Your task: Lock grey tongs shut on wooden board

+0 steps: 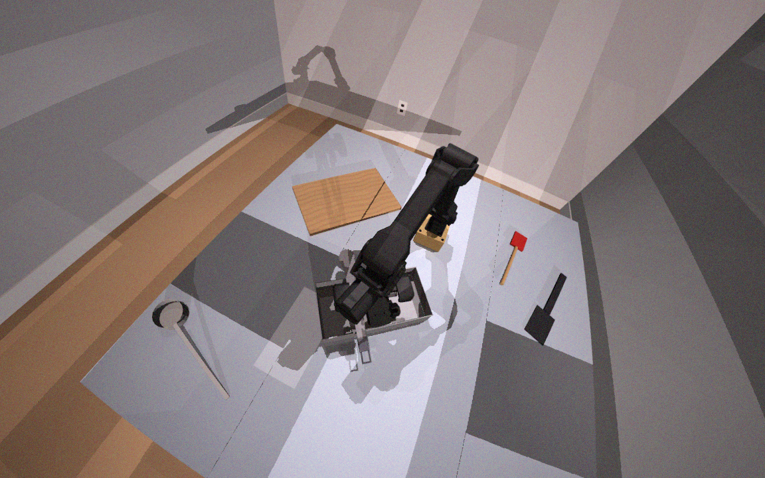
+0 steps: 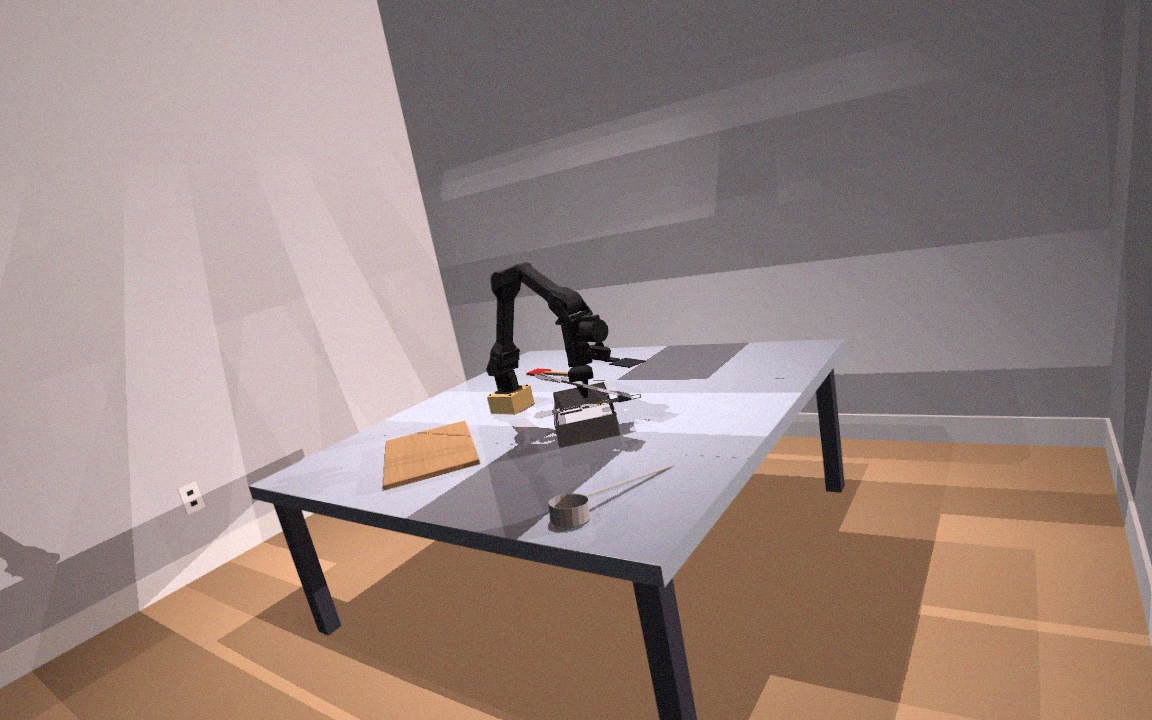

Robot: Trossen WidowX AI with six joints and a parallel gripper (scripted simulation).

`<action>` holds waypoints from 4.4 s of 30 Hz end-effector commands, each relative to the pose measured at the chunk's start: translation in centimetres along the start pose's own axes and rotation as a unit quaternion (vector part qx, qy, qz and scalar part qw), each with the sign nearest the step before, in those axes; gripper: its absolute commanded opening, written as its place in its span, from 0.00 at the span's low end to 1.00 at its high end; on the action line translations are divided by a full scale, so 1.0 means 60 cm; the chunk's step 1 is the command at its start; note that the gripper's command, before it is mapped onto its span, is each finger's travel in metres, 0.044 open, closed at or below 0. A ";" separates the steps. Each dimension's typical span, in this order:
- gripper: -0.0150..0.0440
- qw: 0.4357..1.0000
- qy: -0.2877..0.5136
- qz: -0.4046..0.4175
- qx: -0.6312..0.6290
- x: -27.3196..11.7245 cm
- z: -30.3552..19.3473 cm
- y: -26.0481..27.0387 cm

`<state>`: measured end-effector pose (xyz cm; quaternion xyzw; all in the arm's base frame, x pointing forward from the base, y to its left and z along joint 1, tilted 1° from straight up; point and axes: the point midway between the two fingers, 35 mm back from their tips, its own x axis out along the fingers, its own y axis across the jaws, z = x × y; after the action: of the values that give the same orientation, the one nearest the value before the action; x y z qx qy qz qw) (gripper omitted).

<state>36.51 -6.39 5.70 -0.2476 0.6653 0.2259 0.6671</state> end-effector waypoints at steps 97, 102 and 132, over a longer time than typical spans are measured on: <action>1.00 0.993 -0.004 -0.006 -0.115 -0.098 0.010 -0.116; 1.00 0.993 -0.003 -0.006 -0.120 -0.095 0.010 -0.116; 1.00 0.993 -0.003 -0.006 -0.120 -0.029 0.015 -0.122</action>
<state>41.88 -11.49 8.21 -0.3289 0.6298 0.2973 0.6378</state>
